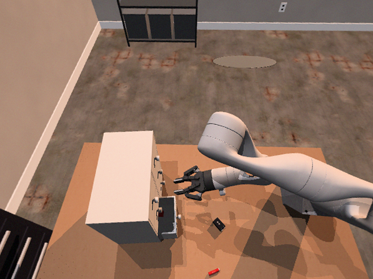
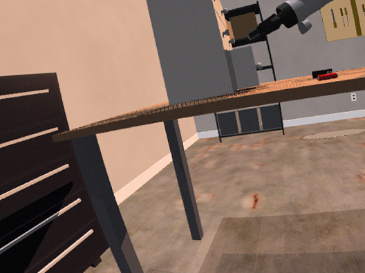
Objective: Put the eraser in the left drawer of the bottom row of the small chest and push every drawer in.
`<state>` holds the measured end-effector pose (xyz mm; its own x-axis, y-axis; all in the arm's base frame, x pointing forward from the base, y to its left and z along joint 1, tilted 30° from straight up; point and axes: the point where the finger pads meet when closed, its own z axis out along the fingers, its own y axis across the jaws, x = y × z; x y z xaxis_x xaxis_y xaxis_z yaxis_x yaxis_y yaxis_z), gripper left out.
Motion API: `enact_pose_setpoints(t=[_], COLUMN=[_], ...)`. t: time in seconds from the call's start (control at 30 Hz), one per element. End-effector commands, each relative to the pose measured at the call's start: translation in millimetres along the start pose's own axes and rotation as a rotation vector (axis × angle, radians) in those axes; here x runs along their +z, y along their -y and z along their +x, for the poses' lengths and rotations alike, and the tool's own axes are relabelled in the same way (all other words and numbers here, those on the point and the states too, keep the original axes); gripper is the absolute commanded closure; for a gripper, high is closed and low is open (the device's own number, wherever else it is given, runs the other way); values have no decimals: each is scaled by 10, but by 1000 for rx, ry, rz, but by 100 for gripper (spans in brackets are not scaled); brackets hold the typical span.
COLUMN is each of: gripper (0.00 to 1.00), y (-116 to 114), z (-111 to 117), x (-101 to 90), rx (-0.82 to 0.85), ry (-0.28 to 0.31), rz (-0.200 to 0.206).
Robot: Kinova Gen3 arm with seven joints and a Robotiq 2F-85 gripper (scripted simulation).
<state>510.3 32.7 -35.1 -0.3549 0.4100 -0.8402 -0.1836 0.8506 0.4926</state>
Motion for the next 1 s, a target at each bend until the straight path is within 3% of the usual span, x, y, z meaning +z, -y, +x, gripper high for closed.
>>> enact_pose_setpoints(t=[0.0, 0.97], gripper=[62, 62], y=[79, 567], z=[10, 97], x=[-37, -338], rx=[1, 1], ry=[1, 1], rz=[8, 8])
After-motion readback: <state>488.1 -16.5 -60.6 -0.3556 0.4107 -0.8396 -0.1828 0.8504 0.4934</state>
